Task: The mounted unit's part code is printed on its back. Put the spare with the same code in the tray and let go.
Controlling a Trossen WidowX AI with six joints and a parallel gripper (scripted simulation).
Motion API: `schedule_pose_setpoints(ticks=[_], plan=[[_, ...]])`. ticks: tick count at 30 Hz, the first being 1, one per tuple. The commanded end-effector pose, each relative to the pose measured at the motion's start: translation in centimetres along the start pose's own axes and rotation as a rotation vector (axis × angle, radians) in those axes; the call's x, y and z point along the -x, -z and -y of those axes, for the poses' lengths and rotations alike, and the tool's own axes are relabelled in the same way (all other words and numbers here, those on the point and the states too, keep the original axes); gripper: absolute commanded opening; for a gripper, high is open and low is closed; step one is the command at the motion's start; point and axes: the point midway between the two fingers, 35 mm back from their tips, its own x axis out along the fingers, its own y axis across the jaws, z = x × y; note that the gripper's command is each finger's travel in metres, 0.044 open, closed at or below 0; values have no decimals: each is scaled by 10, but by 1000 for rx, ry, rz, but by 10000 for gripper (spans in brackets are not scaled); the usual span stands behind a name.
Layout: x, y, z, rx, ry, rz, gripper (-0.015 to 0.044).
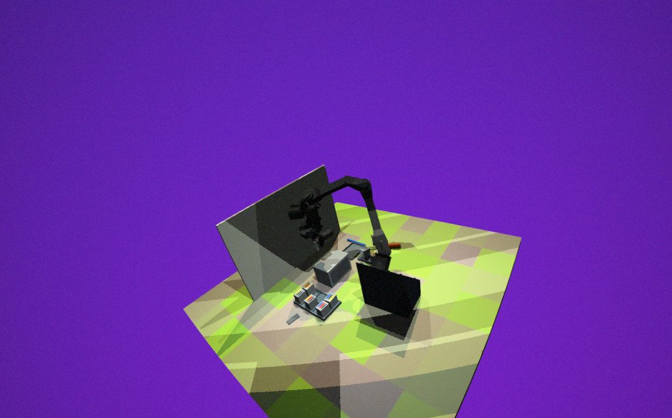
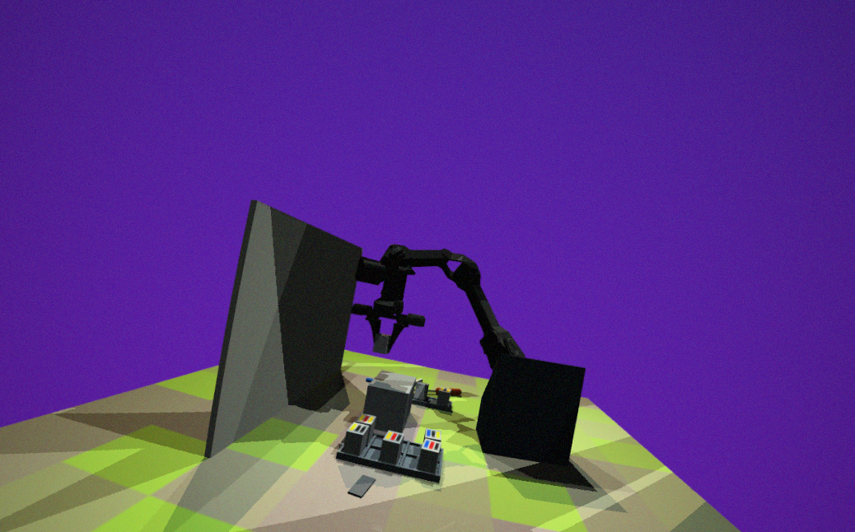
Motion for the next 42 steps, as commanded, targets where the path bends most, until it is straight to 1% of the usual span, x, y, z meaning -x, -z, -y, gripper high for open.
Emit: schedule_pose_setpoints(ticks=[1, 11, 19, 21, 42], plan=[[4, 33, 10, 0, 13, -1, 0], [6, 123, 19, -11, 20, -28, 0], [7, 195, 8, -15, 12, -71, 0], [8, 207, 4, -16, 9, -79, 0], [-8, 208, 8, -16, 7, -76, 0]])
